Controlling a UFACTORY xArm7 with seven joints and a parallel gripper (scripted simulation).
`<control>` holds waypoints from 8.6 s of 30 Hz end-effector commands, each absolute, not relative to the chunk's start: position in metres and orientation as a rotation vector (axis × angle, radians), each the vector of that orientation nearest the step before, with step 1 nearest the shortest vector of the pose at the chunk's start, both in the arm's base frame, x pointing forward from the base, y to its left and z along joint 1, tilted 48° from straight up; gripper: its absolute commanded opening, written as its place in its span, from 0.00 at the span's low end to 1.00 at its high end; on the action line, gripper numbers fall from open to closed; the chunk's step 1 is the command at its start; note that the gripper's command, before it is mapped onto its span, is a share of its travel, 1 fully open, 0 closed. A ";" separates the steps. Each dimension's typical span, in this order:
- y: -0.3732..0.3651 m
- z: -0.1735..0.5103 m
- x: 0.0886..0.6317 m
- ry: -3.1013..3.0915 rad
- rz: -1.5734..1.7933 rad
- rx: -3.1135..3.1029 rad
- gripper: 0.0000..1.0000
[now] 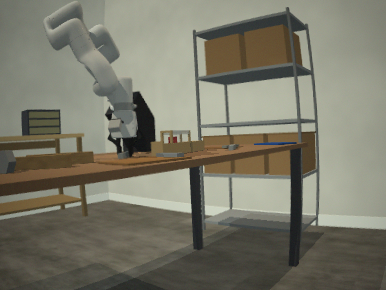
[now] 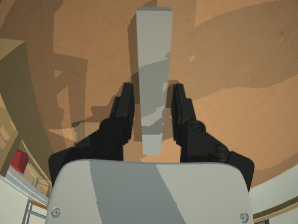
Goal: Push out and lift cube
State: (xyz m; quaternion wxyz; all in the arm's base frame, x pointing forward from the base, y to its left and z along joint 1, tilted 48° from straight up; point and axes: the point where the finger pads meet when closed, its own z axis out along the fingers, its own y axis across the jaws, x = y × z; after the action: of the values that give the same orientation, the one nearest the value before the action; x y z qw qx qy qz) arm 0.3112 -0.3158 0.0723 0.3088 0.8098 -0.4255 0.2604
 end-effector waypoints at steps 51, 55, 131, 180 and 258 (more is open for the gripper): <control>-0.286 0.100 0.305 -1.123 0.691 2.141 0.00; -0.262 0.122 0.300 -1.123 0.691 2.141 0.00; -0.009 -0.136 0.371 -1.475 0.827 1.984 0.00; -0.039 -0.138 0.380 -1.475 0.827 1.984 0.00; -0.018 -0.063 0.379 -1.475 0.827 1.984 0.38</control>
State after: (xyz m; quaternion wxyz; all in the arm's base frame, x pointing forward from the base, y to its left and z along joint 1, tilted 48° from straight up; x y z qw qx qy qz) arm 0.3822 -0.0374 -0.0814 0.2649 0.7338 -0.5456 0.3061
